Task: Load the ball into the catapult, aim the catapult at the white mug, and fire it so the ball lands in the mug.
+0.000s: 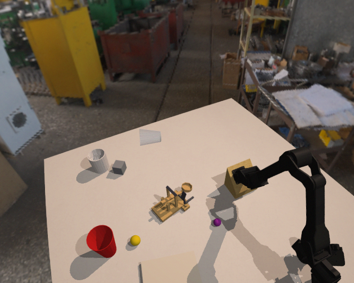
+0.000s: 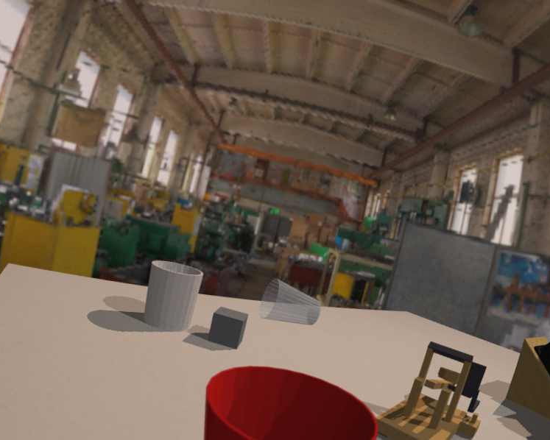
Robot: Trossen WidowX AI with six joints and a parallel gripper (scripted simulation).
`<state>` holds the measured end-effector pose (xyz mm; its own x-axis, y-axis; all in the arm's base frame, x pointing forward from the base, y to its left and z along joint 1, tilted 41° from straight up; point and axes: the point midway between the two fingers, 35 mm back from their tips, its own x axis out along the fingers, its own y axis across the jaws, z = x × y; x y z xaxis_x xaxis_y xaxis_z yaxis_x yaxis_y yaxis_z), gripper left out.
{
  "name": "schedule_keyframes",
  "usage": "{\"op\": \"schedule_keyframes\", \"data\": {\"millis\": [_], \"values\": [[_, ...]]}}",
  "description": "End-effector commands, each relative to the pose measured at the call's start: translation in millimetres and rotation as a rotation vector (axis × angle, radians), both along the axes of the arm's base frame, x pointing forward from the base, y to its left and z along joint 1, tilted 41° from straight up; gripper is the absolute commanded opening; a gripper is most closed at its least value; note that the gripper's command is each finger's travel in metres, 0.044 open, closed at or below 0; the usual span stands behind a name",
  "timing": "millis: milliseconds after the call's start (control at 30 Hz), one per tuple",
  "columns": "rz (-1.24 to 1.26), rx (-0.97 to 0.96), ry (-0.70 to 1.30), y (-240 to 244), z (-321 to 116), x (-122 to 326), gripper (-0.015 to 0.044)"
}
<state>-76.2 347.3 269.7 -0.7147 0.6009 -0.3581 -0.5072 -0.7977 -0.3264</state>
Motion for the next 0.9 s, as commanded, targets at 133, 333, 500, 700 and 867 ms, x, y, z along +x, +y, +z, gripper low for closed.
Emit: {"op": "schedule_keyframes", "data": {"millis": [133,333,500,700,867], "values": [[-0.163,0.01,-0.013,11,10,48,0.044],[-0.277,-0.001,-0.011,16,14,82,0.044],[-0.328,0.015,0.016,18,24,97,0.044],[-0.436,-0.004,0.055,19,27,134,0.044],[-0.56,-0.065,0.072,17,16,179,0.044]]}}
